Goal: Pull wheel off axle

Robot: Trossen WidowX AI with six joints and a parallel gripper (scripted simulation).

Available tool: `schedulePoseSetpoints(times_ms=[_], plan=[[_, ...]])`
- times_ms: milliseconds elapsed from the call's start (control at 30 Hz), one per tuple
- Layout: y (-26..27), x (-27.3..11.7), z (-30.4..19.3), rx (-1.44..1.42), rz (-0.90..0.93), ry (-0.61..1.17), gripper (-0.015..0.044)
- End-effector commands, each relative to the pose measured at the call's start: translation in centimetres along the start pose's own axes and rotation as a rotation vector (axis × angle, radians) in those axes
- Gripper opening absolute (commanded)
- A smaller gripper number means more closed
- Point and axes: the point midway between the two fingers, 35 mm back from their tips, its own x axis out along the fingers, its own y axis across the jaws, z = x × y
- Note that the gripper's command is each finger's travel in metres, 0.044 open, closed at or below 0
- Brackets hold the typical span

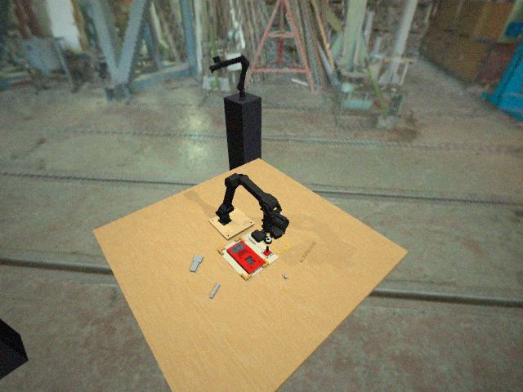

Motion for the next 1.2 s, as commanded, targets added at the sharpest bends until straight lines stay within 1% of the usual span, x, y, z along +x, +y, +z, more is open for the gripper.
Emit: schedulePoseSetpoints(times_ms=[0, 667, 867, 1167], plan=[[1.7, -0.2, -0.7, -0.003, 0.002, -0.005, 0.0], [8.4, -0.8, -4.8, -0.004, 0.01, -0.006, 0.0], [8.6, -0.5, -5.0, -0.004, 0.01, -0.006, 0.0], [8.7, 1.3, -4.9, -0.004, 0.01, -0.006, 0.0]])
